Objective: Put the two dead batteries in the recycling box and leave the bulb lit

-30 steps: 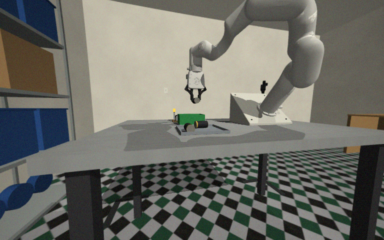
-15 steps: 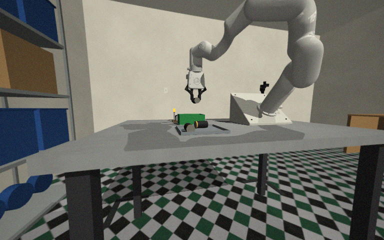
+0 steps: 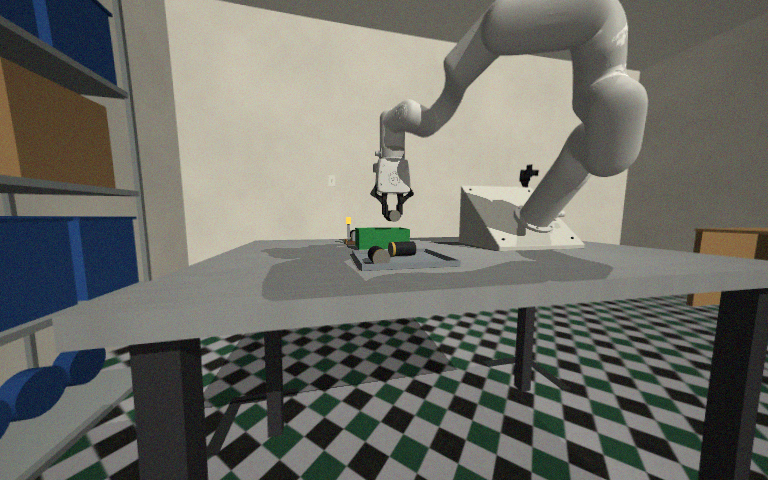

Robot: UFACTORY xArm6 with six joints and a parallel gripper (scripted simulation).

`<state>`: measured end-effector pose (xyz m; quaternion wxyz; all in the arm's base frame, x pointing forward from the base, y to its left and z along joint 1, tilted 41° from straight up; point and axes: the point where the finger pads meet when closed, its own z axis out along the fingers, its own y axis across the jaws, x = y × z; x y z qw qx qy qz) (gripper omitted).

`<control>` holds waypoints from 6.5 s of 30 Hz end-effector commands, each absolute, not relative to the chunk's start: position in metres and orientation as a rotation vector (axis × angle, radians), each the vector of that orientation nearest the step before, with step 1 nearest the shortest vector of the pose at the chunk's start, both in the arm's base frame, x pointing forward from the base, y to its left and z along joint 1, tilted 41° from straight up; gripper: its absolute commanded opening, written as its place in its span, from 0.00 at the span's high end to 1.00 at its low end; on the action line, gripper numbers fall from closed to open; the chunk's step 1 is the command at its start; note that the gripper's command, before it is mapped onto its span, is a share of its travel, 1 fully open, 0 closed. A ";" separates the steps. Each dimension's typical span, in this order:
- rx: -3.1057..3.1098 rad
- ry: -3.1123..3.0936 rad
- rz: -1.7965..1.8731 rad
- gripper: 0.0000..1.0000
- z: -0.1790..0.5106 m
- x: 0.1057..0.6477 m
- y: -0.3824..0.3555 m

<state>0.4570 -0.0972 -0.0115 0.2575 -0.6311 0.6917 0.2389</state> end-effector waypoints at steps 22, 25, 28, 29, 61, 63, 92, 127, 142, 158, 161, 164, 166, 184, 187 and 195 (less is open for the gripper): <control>-1.710 1.875 0.635 0.72 -0.020 0.464 -0.091; -1.710 1.875 0.635 0.72 -0.020 0.464 -0.091; -1.710 1.875 0.635 0.72 -0.020 0.464 -0.091; -1.710 1.875 0.635 0.72 -0.020 0.464 -0.091; -1.710 1.875 0.635 0.72 -0.040 0.465 -0.074; -1.710 1.875 0.635 0.72 -0.048 0.465 -0.068; -1.710 1.875 0.635 0.49 -0.069 0.467 -0.049; -1.710 1.875 0.635 0.49 -0.027 0.464 -0.086; -1.710 1.875 0.635 0.49 -0.005 0.462 -0.104; -1.710 1.875 0.635 0.49 0.023 0.460 -0.129; -1.710 1.875 0.635 0.49 0.025 0.460 -0.126; -1.710 1.875 0.635 0.49 0.028 0.461 -0.123; -1.710 1.875 0.635 0.49 0.037 0.463 -0.113; -1.710 1.875 0.635 0.49 0.131 0.484 -0.006; -1.710 1.875 0.635 0.49 0.133 0.484 -0.004; -1.701 1.885 0.639 0.49 0.133 0.484 -0.004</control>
